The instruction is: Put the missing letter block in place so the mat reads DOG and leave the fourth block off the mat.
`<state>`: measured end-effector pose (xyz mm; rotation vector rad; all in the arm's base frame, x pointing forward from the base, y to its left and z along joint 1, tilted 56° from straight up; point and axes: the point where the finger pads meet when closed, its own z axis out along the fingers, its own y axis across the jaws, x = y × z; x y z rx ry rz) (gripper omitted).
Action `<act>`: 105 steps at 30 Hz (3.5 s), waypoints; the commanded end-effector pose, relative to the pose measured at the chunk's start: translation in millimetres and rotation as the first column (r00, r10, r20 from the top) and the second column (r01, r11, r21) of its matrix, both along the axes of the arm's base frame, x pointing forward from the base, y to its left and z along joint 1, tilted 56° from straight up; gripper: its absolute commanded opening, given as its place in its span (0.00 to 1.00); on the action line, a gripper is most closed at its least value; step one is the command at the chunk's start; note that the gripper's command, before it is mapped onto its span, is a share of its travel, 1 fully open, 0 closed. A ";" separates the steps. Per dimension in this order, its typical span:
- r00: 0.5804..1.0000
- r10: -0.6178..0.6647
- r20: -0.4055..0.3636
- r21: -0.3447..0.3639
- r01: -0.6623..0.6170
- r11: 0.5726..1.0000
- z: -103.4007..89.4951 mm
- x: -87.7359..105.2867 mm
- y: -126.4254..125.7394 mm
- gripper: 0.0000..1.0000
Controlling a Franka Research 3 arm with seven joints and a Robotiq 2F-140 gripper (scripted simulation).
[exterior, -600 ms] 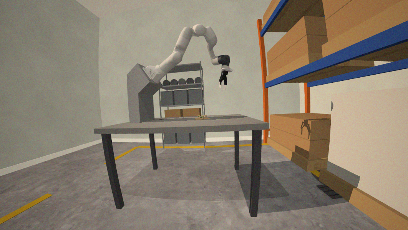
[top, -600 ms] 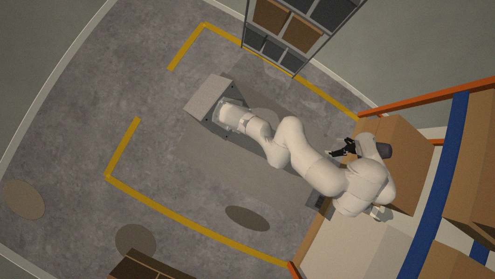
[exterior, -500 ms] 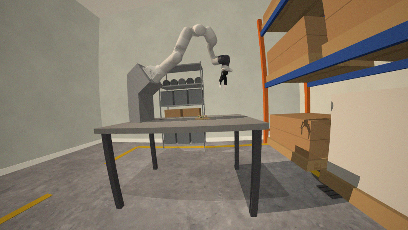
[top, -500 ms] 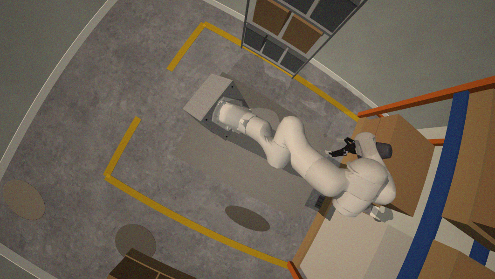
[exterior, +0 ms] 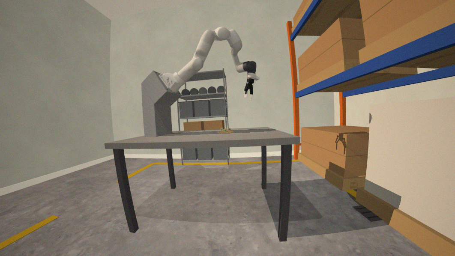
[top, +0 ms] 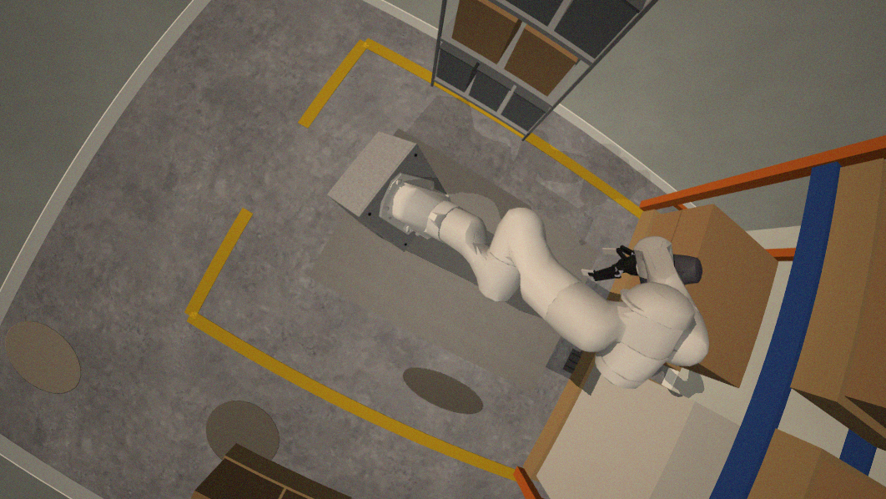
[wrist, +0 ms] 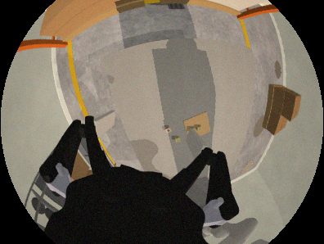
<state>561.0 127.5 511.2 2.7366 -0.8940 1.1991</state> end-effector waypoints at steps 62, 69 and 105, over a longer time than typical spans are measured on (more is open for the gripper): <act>0.844 -0.344 0.411 -0.068 0.405 0.912 -218.6 63.0 -93.0 1.00; 0.831 -0.333 0.446 -0.031 0.386 0.922 -242.2 65.4 -91.6 1.00; 0.811 -0.309 0.496 0.107 0.297 0.949 -306.1 64.4 -76.1 1.00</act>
